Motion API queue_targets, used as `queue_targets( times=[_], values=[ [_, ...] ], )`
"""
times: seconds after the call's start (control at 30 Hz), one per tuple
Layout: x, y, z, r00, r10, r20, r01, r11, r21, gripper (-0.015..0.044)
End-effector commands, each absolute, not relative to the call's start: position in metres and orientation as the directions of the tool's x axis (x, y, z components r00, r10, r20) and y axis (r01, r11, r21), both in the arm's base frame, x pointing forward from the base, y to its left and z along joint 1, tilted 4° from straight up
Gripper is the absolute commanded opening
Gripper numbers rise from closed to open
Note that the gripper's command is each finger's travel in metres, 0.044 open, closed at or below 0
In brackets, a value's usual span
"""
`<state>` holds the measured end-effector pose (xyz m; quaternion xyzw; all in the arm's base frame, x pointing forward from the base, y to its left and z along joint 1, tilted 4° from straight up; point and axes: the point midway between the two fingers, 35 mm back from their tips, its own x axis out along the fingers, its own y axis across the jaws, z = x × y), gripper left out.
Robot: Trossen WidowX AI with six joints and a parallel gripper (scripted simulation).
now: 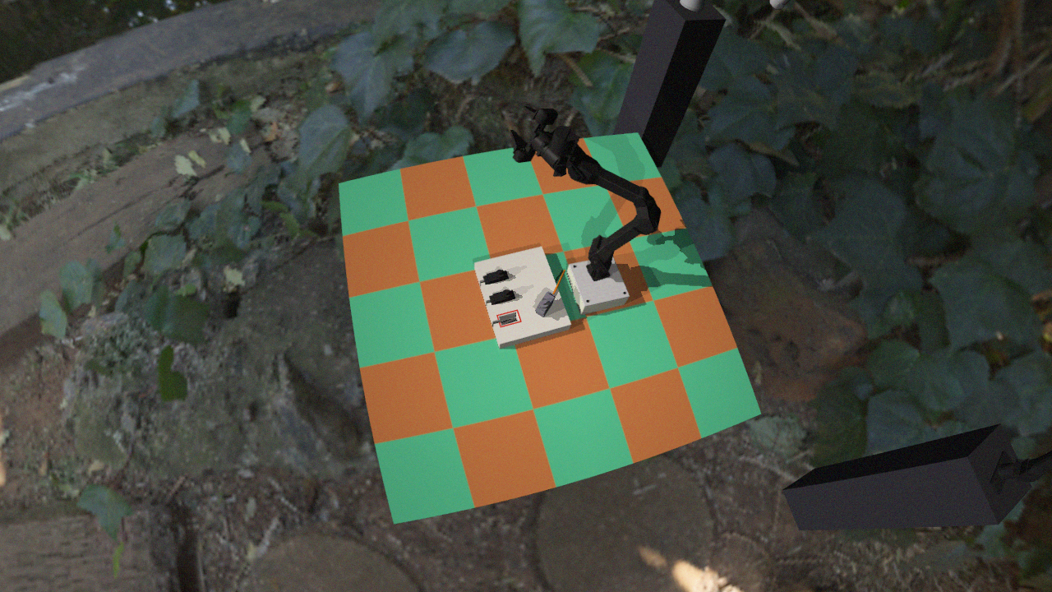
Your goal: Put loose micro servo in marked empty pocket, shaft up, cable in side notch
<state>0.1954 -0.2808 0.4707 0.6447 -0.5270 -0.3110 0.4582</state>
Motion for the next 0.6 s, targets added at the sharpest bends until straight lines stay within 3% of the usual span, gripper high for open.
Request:
queue_targets(
  times=[0.0,0.57],
  values=[
    [0.230,-0.269,0.437,0.365,-0.931,-0.021,-0.352,-0.159,0.922,0.0440],
    [0.317,-0.181,0.311,0.619,-0.654,-0.435,-0.022,-0.569,0.822,0.0440]
  ],
)
